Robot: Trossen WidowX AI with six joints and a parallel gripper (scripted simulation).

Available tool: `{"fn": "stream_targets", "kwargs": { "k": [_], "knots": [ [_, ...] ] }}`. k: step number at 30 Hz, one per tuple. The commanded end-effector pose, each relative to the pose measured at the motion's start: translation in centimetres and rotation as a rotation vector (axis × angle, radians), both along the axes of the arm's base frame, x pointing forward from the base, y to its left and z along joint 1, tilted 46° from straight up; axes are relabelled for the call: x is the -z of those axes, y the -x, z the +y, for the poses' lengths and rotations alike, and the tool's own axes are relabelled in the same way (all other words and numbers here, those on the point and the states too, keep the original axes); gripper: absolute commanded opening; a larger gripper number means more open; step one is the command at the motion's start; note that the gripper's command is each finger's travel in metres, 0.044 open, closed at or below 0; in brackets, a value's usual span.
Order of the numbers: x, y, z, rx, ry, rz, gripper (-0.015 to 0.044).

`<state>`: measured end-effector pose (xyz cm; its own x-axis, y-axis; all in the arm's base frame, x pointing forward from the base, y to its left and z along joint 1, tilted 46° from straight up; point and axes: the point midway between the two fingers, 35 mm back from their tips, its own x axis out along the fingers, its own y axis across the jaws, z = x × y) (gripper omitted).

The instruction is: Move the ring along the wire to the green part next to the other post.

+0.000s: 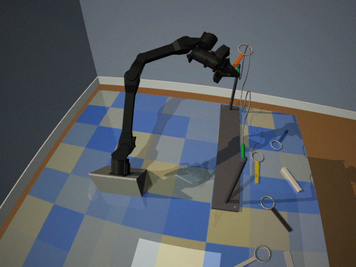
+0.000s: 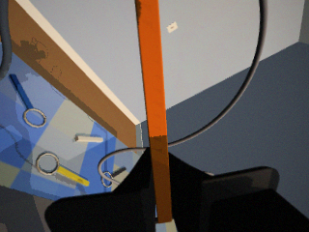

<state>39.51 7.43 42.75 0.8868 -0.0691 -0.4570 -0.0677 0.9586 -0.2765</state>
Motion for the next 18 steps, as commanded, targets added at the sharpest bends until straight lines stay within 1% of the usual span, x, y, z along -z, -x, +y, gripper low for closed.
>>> {"fn": "stream_targets", "kwargs": {
  "k": [1,18],
  "knots": [
    [0.08,-0.08,0.19,0.002,-0.047,0.004,-0.0150],
    [0.23,-0.05,1.09,0.008,-0.261,0.014,-0.0150]
  ]
}}
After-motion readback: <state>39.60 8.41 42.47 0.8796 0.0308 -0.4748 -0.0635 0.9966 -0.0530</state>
